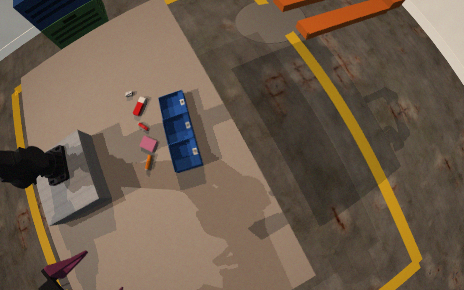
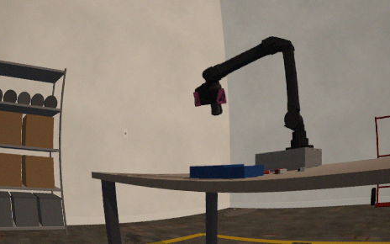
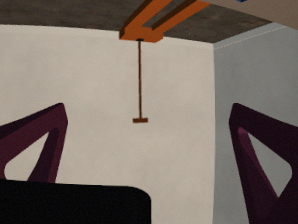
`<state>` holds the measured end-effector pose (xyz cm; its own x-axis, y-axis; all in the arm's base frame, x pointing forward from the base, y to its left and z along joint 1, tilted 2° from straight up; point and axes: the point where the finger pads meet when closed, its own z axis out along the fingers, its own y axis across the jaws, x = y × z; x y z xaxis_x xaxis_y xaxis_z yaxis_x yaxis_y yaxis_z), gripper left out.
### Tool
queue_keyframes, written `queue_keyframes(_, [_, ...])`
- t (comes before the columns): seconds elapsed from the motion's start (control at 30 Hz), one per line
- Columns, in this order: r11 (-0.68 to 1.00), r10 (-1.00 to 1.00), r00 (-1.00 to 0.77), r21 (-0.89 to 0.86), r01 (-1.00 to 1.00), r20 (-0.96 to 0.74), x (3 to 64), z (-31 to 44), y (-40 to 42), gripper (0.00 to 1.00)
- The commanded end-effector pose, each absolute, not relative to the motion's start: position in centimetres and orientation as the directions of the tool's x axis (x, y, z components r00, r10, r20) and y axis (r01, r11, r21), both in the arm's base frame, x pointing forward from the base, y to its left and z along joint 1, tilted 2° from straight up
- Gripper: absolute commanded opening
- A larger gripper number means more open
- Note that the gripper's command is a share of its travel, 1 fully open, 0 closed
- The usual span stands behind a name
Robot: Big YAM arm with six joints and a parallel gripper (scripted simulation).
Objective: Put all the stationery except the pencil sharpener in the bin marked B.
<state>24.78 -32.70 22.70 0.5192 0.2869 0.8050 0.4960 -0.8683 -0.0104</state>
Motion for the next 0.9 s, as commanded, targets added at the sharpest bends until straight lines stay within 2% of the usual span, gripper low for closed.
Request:
queue_keyframes(0.0, [-0.868,0.294,0.516,-0.001,0.496,0.804,24.83,23.05,-32.79,1.00])
queue_keyframes(0.53, [-0.868,0.294,0.516,-0.001,0.496,0.804,24.83,23.05,-32.79,1.00])
queue_keyframes(0.57, [-0.868,0.287,0.519,-0.010,0.496,0.805,24.78,22.71,-32.69,0.08])
queue_keyframes(0.87, [-0.868,0.287,0.519,-0.010,0.496,0.805,24.78,22.71,-32.69,0.08])
